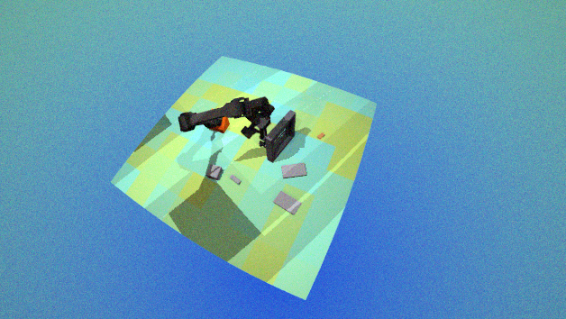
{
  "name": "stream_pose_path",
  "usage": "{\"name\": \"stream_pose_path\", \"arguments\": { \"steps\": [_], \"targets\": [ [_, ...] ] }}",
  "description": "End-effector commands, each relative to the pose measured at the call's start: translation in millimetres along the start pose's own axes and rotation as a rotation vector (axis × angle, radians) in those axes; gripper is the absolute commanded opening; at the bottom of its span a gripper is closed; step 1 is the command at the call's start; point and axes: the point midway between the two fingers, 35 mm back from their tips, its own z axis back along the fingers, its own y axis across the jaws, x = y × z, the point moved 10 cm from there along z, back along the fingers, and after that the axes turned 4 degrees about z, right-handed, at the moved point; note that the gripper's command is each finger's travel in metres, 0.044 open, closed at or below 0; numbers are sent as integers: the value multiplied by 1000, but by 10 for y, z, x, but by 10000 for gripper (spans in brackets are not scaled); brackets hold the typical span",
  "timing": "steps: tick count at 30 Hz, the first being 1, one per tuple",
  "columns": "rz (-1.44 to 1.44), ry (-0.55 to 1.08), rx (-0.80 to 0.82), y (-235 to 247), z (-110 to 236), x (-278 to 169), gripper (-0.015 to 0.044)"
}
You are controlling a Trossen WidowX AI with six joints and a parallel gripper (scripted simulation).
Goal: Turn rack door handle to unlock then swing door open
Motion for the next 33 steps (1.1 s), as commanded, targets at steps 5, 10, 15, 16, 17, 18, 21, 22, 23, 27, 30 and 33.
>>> {"name": "stream_pose_path", "arguments": {
  "steps": [5,10,15,16,17,18,21,22,23,27,30,33],
  "targets": [
    [101,41,-191,271,78,-81,291],
    [171,36,-299,429,142,-134,291],
    [209,24,-352,508,177,-158,291],
    [209,24,-352,508,177,-158,291],
    [209,24,-352,508,177,-158,291],
    [209,24,-352,508,177,-158,291],
    [210,34,-353,501,155,-151,291],
    [210,40,-353,497,139,-145,291],
    [210,47,-353,493,124,-140,291],
    [210,72,-354,475,62,-120,291],
    [210,91,-355,460,16,-105,291],
    [210,110,-355,445,-30,-91,291]
  ]
}}
